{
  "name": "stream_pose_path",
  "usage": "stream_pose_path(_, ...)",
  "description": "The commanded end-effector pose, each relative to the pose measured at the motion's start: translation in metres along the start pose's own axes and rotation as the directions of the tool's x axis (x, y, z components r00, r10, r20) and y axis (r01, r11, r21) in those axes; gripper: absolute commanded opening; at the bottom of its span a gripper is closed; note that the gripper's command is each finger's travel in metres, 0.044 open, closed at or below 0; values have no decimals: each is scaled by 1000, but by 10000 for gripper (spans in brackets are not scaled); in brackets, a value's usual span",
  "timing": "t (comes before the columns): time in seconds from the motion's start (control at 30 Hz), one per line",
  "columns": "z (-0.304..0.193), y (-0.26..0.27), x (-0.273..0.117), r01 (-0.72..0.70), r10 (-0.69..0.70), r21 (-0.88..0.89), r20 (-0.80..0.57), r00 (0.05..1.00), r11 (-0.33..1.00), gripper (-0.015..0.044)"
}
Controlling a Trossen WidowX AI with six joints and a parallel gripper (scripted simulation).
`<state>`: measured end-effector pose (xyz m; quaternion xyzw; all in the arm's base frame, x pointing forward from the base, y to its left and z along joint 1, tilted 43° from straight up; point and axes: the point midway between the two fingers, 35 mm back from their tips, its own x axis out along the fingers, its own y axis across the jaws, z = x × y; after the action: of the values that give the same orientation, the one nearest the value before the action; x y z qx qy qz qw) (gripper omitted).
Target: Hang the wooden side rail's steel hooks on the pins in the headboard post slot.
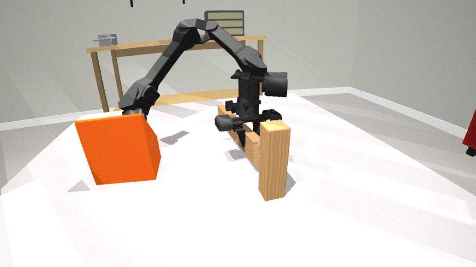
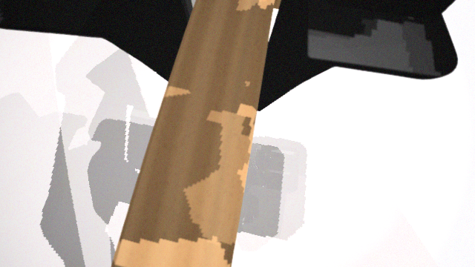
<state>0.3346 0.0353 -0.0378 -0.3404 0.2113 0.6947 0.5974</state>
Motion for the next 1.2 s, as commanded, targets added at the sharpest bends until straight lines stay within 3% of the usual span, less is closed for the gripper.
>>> stream_pose_path(0.0, -5, -1, -5, 8, -8, -3, -10, 1000, 1000, 0)
stream_pose_path(1.17, -8, 1, -4, 8, -8, -3, -10, 1000, 1000, 0)
